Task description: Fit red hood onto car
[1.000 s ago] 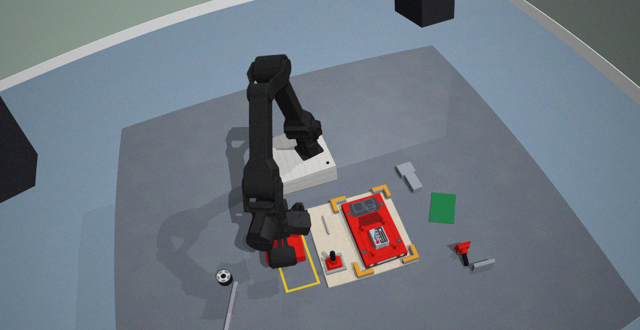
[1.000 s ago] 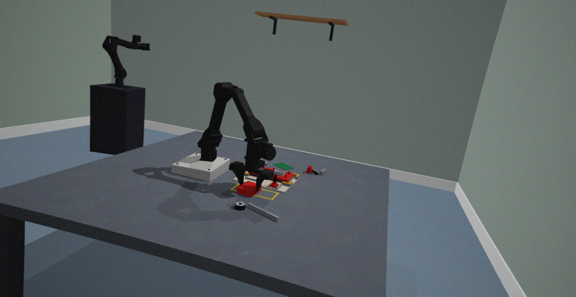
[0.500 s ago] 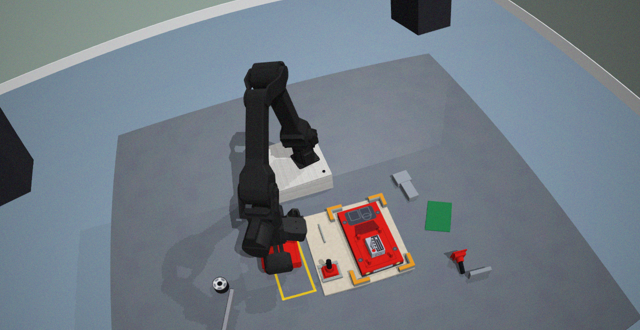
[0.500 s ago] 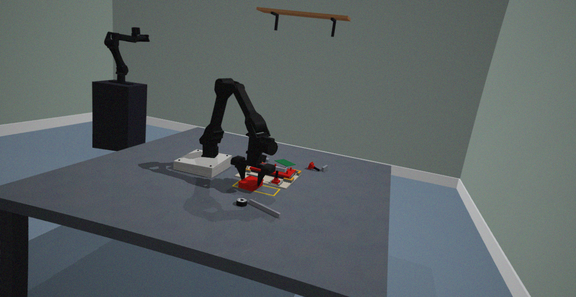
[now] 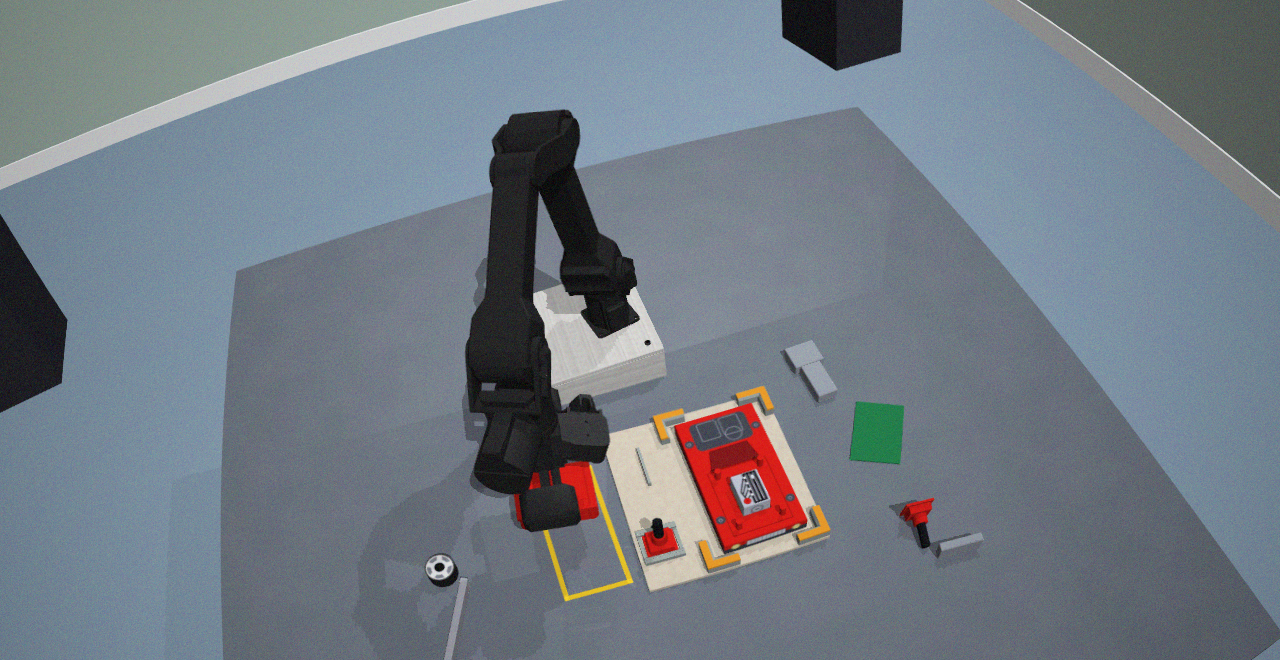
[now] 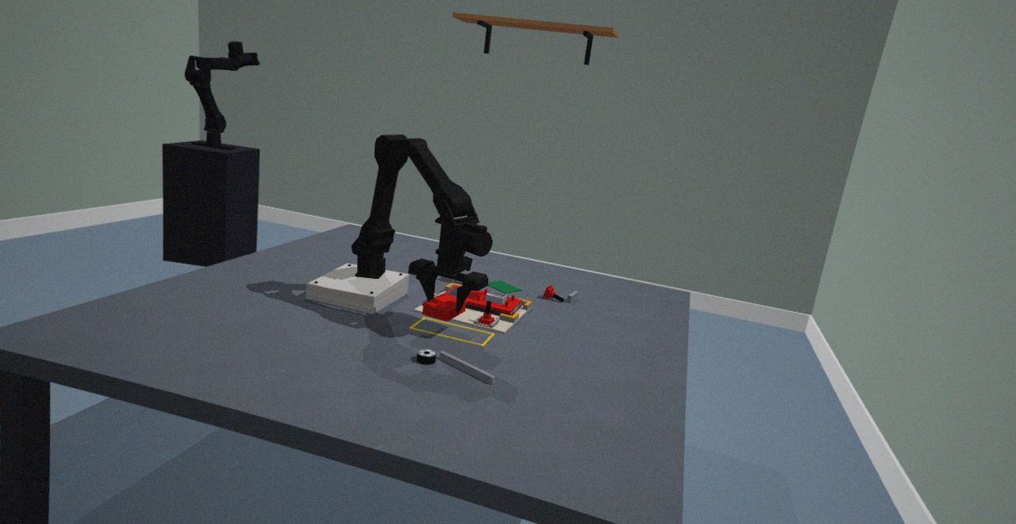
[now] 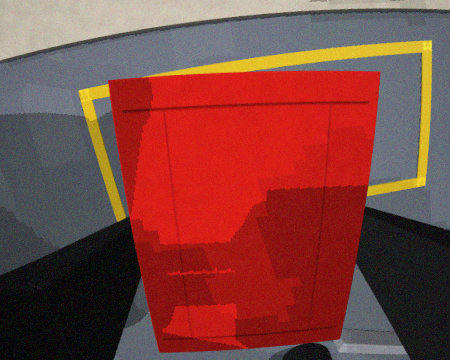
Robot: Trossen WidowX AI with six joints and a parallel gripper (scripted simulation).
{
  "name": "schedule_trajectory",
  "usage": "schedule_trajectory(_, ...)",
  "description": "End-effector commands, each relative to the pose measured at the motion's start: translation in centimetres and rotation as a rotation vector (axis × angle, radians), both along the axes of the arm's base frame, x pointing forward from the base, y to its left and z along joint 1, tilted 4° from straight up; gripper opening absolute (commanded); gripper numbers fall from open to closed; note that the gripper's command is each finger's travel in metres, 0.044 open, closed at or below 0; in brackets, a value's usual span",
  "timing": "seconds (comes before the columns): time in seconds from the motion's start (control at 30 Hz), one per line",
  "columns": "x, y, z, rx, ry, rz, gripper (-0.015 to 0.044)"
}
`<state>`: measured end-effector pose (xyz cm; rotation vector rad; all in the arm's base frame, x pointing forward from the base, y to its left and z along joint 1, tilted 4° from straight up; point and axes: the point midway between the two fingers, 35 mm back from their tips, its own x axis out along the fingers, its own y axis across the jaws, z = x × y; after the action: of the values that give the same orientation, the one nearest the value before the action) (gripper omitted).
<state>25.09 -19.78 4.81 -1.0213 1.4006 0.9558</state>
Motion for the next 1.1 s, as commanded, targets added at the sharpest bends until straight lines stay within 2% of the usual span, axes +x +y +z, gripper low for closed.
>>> schedule_trajectory(0.0, 0.1, 0.1, 1.5, -0.002, -0.003, -0.005, 0.0000)
schedule_trajectory(0.5, 0.2, 0.3, 4.8, -0.002, -0.004, -0.005, 0.0000)
schedule_trajectory(1.07, 2.5, 2.7, 4.4, -0.003, -0.020, -0.216, 0.0000)
